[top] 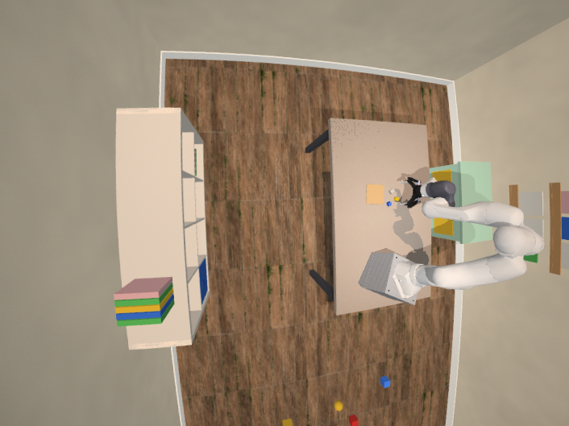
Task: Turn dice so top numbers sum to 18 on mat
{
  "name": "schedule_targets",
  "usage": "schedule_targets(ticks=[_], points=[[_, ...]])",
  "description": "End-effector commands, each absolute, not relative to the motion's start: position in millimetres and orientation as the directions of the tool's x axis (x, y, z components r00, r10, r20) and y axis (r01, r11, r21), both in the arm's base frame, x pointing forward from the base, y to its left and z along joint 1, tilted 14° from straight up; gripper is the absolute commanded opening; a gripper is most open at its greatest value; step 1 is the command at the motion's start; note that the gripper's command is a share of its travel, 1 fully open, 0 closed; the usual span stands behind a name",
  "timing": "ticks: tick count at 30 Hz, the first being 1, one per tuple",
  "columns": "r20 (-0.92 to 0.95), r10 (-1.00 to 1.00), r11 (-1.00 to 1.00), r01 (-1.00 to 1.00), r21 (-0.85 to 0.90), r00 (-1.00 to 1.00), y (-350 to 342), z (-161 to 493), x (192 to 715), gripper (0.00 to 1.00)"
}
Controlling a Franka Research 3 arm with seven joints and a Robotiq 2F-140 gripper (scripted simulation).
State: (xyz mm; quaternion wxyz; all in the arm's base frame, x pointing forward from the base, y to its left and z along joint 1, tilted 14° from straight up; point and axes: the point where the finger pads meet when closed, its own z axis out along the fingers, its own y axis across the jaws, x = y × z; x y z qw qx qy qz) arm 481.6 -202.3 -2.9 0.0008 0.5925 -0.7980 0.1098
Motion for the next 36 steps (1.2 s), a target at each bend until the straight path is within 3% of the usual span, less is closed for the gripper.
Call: schedule_targets(ticks=[1,36], points=[[0.132,-0.978,0.144,-0.979,-0.143,-0.164,-202.1,-3.8,481.2,1.0],[0.195,-0.861,-0.487,-0.872,-0.044,0.47,-200.6,-5.6,485.1,1.0]])
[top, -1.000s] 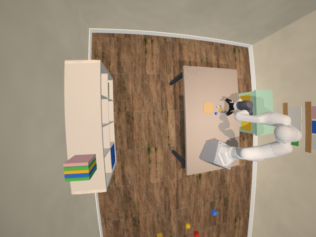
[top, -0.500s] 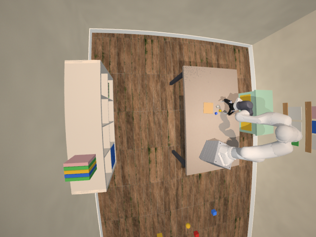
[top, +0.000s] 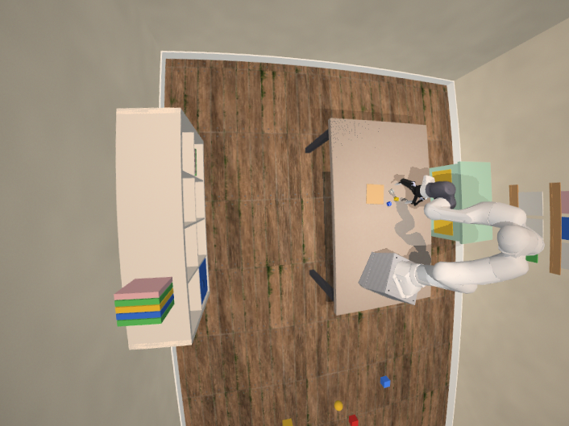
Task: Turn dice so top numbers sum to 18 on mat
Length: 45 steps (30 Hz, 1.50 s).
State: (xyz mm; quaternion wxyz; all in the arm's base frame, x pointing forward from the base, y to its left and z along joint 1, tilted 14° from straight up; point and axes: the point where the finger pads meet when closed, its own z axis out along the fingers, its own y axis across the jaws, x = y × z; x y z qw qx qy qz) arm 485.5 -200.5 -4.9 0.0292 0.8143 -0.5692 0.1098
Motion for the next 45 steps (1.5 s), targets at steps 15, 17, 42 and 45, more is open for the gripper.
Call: schedule_targets(ticks=[15,17,42,45], points=[[0.204,-0.713,-0.686,-0.728,0.0,0.671,-199.9,-5.4,487.1,1.0],[0.205,-0.678,-0.72,-0.694,0.009,0.706,-199.7,-5.4,487.6,1.0],[0.196,-0.307,-0.94,-0.329,0.087,0.931,-198.1,-3.8,491.8,1.0],[0.193,-0.257,-0.955,-0.279,0.097,0.947,-197.9,-3.5,492.4,1.0]])
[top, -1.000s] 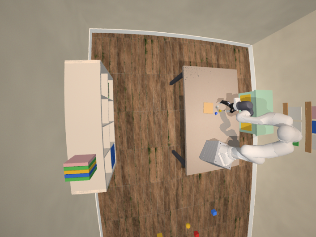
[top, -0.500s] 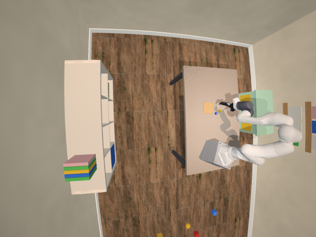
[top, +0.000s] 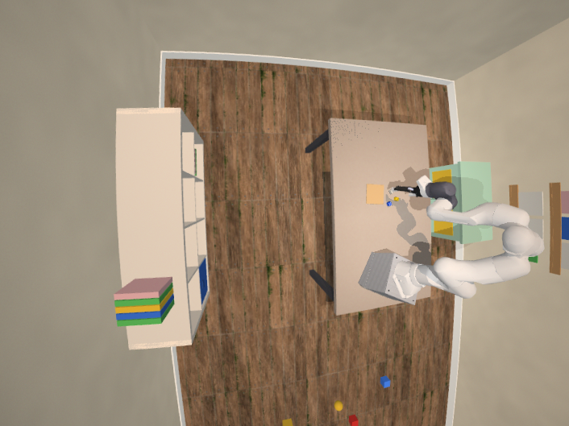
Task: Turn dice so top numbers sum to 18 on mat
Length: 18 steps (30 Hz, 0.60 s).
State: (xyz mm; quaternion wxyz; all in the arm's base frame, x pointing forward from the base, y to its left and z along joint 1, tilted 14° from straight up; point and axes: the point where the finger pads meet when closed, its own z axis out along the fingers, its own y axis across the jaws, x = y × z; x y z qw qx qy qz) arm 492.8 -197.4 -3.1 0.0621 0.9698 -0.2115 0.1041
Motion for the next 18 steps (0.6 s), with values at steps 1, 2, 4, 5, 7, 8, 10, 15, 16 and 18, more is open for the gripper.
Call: schedule_targets(ticks=[1,2,4,5,7,8,10,15,16,18], points=[[0.192,-0.24,-0.96,-0.262,0.1,0.952,-197.9,-3.4,492.6,1.0],[0.192,-0.235,-0.961,-0.257,0.101,0.953,-197.9,-3.3,492.6,1.0],[0.19,-0.207,-0.968,-0.23,0.106,0.96,-197.7,-3.2,492.9,1.0],[0.19,-0.207,-0.968,-0.23,0.106,0.96,-197.7,-3.2,492.9,1.0],[0.186,-0.143,-0.979,-0.167,0.117,0.972,-197.5,-2.8,493.7,1.0],[0.185,-0.141,-0.979,-0.164,0.117,0.973,-197.5,-2.8,493.7,1.0],[0.182,-0.093,-0.985,-0.117,0.126,0.979,-197.3,-2.4,494.2,1.0],[0.174,-0.007,-0.99,-0.032,0.14,0.985,-197.0,-1.8,495.2,1.0],[0.172,0.011,-0.99,-0.014,0.143,0.985,-196.9,-1.7,495.4,1.0],[0.169,0.045,-0.989,0.019,0.149,0.985,-196.8,-1.4,495.8,1.0]])
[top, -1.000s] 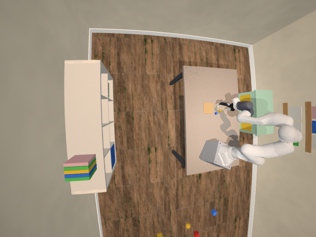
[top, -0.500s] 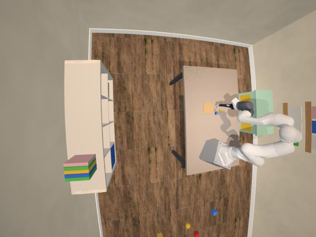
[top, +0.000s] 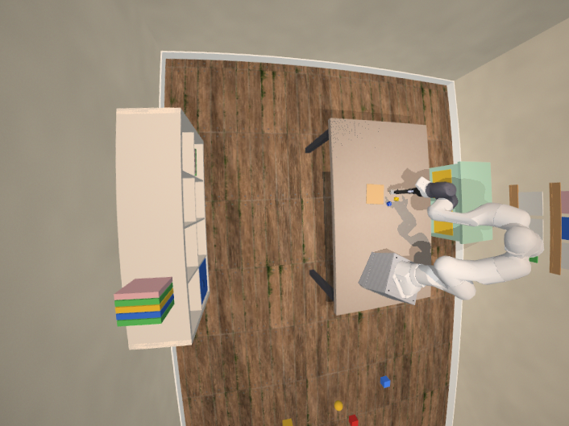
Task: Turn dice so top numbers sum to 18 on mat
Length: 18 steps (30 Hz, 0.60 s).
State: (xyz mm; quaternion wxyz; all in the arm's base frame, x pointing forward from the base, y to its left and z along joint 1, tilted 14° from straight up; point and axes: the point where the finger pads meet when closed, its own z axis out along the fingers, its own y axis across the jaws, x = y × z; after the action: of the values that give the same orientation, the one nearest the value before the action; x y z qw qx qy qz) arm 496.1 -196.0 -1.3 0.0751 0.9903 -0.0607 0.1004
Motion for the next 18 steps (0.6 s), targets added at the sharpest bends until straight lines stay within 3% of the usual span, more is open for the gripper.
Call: schedule_targets(ticks=[1,18], points=[[0.167,0.063,-0.988,0.037,0.152,0.984,-196.7,-1.3,496.0,1.0],[0.135,0.314,-0.939,0.286,0.192,0.94,-195.7,1.1,499.1,1.0]])
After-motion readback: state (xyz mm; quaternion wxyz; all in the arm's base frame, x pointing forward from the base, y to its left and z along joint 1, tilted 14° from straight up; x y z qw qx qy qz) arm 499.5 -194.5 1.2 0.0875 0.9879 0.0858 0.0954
